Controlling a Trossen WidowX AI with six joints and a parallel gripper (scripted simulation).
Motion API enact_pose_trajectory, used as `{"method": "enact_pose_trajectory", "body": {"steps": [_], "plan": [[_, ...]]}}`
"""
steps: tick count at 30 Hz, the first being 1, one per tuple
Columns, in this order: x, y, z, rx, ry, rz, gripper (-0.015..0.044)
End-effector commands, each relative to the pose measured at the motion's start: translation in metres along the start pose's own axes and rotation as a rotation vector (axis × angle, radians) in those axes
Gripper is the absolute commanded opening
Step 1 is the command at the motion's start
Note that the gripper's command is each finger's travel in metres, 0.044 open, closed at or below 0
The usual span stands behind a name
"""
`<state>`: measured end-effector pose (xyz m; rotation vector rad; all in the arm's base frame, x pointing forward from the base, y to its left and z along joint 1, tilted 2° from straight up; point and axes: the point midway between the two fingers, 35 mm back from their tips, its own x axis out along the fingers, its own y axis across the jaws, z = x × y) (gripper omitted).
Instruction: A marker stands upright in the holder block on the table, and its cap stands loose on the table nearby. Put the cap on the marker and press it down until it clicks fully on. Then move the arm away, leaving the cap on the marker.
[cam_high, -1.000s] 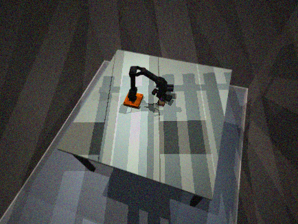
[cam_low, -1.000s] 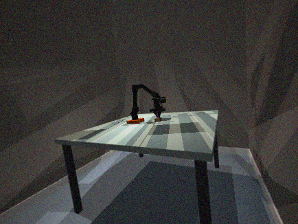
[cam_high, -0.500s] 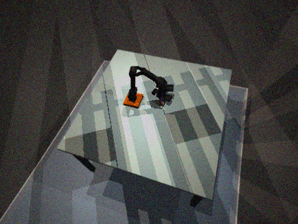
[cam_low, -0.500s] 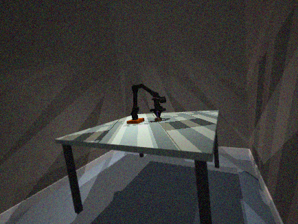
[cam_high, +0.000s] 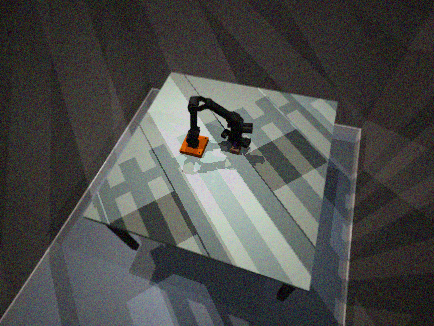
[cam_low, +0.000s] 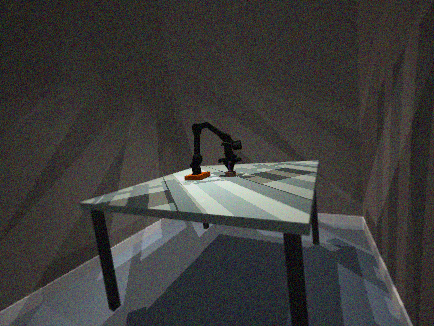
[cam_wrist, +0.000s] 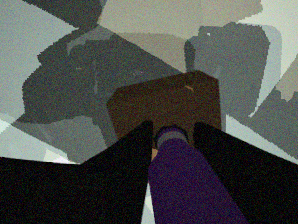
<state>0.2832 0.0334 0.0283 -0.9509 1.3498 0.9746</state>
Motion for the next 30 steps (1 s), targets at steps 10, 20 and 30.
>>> {"method": "enact_pose_trajectory", "body": {"steps": [10, 20, 30], "plan": [[0.0081, 0.002, -0.0006, 0.006, 0.003, 0.009, 0.0], [0.0082, 0.002, -0.0006, 0.006, 0.003, 0.009, 0.0], [0.0, 0.0, 0.0, 0.0, 0.0, 0.0, 0.0263]]}}
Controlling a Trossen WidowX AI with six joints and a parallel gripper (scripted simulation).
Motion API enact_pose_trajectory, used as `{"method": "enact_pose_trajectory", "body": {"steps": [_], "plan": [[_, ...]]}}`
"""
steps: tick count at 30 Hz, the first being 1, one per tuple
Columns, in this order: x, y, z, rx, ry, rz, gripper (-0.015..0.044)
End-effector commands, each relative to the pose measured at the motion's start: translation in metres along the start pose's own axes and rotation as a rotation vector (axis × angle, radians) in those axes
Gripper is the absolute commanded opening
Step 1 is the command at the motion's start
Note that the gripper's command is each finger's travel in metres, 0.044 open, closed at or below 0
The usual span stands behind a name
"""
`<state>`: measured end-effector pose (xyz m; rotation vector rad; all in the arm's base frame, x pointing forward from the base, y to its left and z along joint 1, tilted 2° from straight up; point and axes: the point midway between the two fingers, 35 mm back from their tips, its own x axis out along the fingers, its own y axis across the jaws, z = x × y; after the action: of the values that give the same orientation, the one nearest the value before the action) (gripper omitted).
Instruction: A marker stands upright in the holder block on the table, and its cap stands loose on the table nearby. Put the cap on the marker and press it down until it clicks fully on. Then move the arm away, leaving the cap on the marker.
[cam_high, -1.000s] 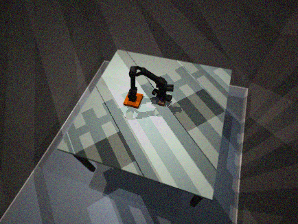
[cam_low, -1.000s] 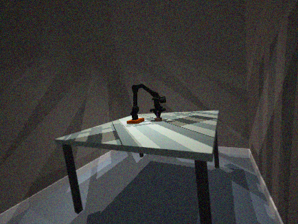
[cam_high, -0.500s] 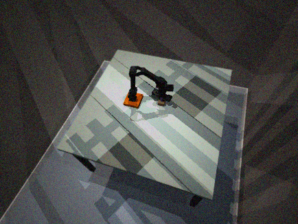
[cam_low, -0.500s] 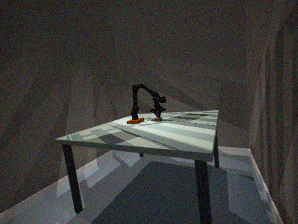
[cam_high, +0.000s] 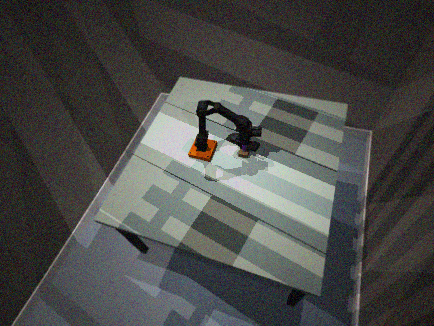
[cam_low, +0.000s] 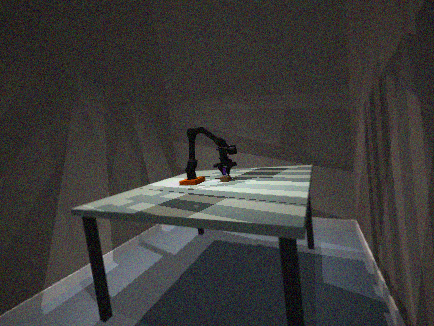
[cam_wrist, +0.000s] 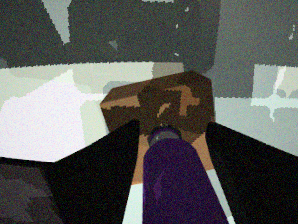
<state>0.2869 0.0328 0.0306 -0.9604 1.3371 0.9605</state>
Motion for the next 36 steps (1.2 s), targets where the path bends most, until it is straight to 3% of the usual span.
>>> {"method": "enact_pose_trajectory", "body": {"steps": [1, 7, 10, 15, 19, 22, 33, 36], "plan": [[0.002, 0.004, -0.001, -0.001, 0.002, 0.019, 0.0289], [0.002, 0.004, -0.001, -0.001, 0.002, 0.019, 0.044], [-0.008, 0.002, 0.0, -0.001, 0.002, 0.016, 0.044], [-0.073, -0.003, 0.001, 0.0, -0.001, 0.001, 0.044], [-0.076, -0.002, 0.001, 0.0, -0.001, 0.0, 0.044], [-0.078, -0.003, 0.0, 0.151, 0.0, 0.003, 0.0361], [-0.095, -0.004, -0.008, 1.251, 0.02, 0.019, 0.0072], [-0.096, -0.004, -0.008, 1.318, 0.022, 0.019, 0.0]]}}
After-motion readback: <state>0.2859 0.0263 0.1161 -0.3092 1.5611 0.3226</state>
